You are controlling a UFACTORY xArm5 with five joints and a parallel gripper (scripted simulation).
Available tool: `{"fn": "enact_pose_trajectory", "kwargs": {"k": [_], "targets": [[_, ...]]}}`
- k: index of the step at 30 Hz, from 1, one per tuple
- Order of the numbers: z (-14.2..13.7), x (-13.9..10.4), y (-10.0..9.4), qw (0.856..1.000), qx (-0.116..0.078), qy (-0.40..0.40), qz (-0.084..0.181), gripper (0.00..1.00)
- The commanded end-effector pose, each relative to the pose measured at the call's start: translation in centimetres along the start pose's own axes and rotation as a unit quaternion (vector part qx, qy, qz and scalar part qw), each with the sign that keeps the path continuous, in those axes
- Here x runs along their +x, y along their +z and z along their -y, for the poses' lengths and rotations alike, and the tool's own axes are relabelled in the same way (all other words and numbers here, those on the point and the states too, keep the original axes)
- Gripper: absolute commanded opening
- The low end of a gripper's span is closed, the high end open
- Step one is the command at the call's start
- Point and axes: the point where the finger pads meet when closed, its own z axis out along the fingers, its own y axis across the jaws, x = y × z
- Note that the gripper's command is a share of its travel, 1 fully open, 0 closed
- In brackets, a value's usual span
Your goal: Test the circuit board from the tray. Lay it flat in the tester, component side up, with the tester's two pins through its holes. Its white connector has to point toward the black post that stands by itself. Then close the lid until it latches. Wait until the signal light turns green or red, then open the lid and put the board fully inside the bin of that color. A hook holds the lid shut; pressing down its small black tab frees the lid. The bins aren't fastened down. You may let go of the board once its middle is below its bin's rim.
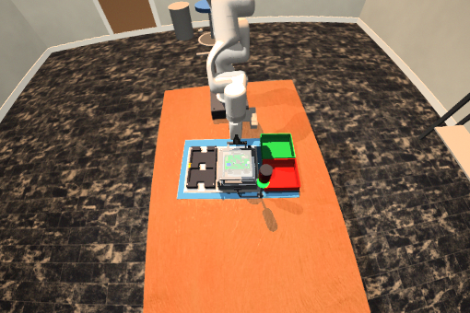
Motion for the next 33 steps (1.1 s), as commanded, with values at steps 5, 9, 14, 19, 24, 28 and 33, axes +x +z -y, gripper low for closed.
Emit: {"fn": "enact_pose_trajectory", "kwargs": {"k": [5, 9, 14, 19, 24, 28, 33], "targets": [[-0.2, 0.0, 0.1, 1.0, -0.002, 0.0, 0.0, 0.28], [-0.2, 0.0, 0.1, 1.0, -0.002, 0.0, 0.0, 0.28], [-0.2, 0.0, 0.2, 1.0, -0.002, 0.0, 0.0, 0.28], [-0.2, 0.0, 0.8, 1.0, -0.002, 0.0, 0.0, 0.28], [-0.2, 0.0, 1.9, 1.0, -0.002, 0.0, 0.0, 0.28], [-0.2, 0.0, 2.5, 1.0, -0.002, 0.0, 0.0, 0.28], [-0.2, 0.0, 2.7, 1.0, -0.002, 0.0, 0.0, 0.28]]}}
